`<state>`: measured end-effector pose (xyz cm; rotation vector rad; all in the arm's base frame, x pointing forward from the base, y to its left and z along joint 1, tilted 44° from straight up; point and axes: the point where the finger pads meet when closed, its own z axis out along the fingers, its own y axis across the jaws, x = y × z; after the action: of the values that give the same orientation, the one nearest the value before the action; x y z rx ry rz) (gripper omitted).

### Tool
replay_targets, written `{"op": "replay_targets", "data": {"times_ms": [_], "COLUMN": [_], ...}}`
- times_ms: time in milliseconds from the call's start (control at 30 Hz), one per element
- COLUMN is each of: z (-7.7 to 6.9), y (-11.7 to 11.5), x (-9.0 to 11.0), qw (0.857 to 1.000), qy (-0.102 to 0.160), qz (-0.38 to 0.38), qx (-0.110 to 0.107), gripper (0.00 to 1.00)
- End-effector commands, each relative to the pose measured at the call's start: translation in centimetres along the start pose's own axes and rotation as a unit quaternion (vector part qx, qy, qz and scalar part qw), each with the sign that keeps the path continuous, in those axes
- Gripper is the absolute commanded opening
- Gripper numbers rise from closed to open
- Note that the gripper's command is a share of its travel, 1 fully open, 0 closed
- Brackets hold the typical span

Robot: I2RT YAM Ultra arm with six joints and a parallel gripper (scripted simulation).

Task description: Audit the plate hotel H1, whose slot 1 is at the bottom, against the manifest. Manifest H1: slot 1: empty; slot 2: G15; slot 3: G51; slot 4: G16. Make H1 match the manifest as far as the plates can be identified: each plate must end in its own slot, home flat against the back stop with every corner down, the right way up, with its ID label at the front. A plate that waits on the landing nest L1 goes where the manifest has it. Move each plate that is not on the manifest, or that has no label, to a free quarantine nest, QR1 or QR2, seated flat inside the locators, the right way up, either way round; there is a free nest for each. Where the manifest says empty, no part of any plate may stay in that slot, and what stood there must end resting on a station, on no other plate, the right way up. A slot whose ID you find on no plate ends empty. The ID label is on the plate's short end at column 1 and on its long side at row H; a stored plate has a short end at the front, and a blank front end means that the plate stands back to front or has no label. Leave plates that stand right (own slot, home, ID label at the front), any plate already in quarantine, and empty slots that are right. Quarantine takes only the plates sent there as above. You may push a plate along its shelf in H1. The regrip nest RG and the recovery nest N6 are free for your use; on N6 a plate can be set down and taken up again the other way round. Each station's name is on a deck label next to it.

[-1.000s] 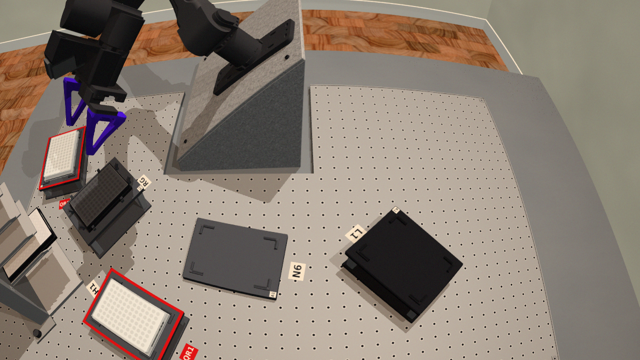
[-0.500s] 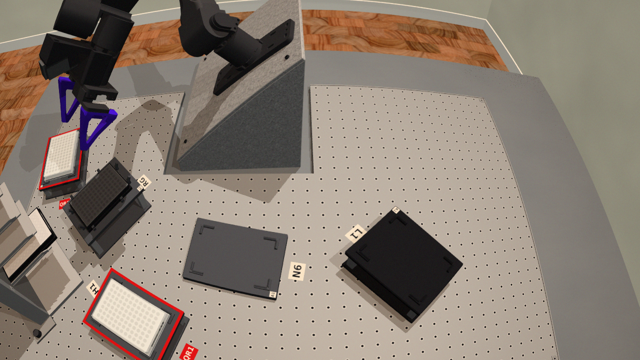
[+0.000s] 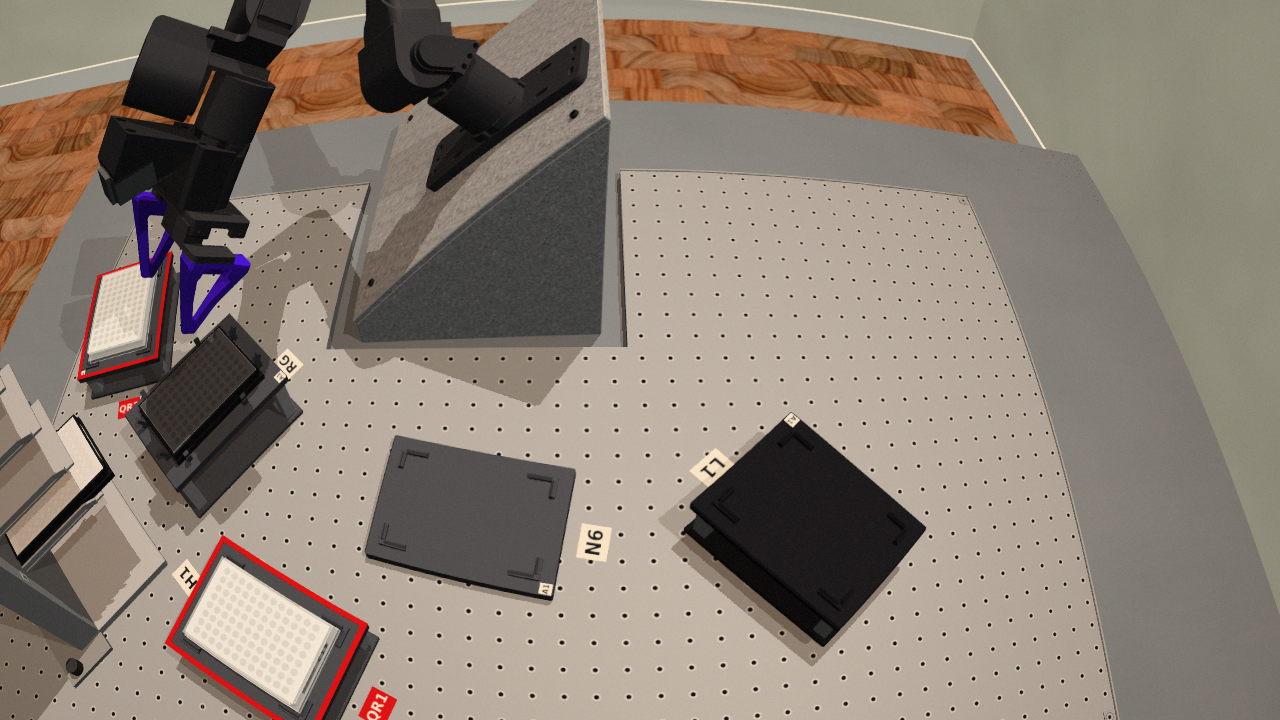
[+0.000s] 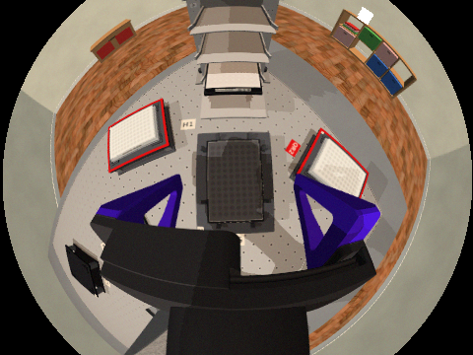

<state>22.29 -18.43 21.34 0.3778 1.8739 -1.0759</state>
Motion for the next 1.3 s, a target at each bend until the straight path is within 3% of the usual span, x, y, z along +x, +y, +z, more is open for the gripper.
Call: {"op": "replay_targets", "data": {"times_ms": [0,133,1167,1267], "z": [0.5,1.5,1.5,2.2], "y": [0.3,0.2,0.2,0.2], "x": [-0.5,0.4,0.4,1.1], "qw": [1.000,1.000,1.000,1.000], "qy": [-0.021,-0.021,-0.021,-0.021], "qz": [0.002,0.002,0.002,0.002], "qx": [-0.015,-0.015,-0.015,-0.014], "gripper": [1.00,1.00,1.00,1.00]}}
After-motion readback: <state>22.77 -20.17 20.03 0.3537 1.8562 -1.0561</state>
